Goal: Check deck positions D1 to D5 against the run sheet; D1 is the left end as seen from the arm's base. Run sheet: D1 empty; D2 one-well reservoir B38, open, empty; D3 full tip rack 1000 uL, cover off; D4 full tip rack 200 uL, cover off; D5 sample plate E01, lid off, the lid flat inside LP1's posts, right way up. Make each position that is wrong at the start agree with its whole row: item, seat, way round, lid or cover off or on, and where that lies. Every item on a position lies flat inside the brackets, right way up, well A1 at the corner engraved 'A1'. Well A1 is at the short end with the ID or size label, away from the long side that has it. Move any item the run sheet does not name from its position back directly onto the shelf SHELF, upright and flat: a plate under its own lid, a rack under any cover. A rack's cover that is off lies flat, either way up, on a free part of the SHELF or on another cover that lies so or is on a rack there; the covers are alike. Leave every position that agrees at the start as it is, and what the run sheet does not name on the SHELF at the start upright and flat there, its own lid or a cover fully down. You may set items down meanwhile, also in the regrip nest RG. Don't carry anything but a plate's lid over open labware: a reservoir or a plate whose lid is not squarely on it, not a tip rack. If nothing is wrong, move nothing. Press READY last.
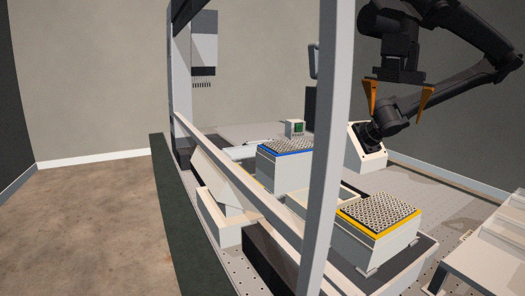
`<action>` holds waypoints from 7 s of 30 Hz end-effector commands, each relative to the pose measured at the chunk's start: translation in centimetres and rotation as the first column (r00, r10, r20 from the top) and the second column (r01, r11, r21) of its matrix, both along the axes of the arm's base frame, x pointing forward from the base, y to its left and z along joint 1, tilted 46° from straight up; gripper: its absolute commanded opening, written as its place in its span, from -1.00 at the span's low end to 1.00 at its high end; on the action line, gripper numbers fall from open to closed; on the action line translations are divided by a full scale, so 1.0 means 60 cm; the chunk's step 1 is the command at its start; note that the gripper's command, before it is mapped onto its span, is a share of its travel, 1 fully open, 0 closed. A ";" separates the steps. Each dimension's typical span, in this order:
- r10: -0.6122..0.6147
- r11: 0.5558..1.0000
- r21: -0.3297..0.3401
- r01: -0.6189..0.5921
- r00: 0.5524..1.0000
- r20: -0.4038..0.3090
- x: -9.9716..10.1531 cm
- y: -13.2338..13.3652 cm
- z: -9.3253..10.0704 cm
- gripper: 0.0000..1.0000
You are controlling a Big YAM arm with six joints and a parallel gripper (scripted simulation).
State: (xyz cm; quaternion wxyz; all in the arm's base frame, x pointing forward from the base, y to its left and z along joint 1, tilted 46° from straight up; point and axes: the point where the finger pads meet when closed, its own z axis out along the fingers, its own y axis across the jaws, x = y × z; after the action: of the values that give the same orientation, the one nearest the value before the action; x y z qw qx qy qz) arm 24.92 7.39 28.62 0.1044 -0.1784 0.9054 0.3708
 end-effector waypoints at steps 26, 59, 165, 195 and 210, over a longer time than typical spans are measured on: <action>-0.057 0.998 0.019 0.058 0.998 -0.037 -0.009 0.121 0.160 1.00; -0.283 0.956 -0.003 0.293 0.921 -0.268 0.212 0.099 0.151 1.00; -0.262 0.963 -0.001 0.271 0.930 -0.259 0.260 0.103 0.152 1.00; -0.277 0.958 -0.004 0.287 0.922 -0.271 0.263 0.119 0.129 1.00; -0.253 0.965 -0.007 0.262 0.926 -0.281 0.254 0.162 0.096 1.00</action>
State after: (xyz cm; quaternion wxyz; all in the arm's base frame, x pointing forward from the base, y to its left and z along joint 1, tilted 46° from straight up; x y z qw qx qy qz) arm 40.34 16.95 32.63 -0.0008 0.0029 0.9221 0.3869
